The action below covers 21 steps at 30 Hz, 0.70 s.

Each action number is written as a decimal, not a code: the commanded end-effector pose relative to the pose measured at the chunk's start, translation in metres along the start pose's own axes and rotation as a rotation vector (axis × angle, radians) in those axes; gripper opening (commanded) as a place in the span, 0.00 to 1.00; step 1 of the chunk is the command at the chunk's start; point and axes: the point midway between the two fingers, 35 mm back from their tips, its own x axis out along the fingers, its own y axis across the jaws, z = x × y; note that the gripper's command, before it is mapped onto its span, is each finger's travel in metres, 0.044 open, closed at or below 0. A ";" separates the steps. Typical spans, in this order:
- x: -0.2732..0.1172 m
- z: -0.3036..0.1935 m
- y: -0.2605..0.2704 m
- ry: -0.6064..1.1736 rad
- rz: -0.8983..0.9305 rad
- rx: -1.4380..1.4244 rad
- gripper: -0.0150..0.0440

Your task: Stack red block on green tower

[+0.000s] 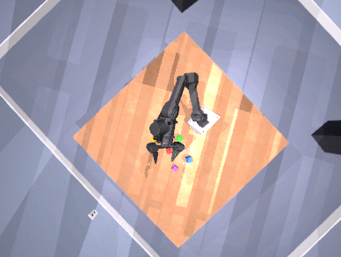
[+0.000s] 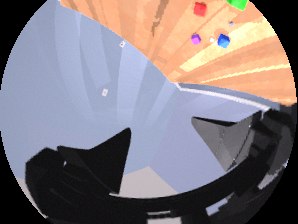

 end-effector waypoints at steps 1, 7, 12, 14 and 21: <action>0.026 0.023 -0.011 -0.116 -0.077 -0.105 1.00; 0.060 0.063 -0.035 -0.283 -0.232 -0.287 1.00; 0.082 0.098 -0.057 -0.393 -0.386 -0.442 1.00; 0.089 0.113 -0.066 -0.429 -0.454 -0.503 1.00; 0.106 0.160 -0.101 -0.523 -0.715 -0.713 1.00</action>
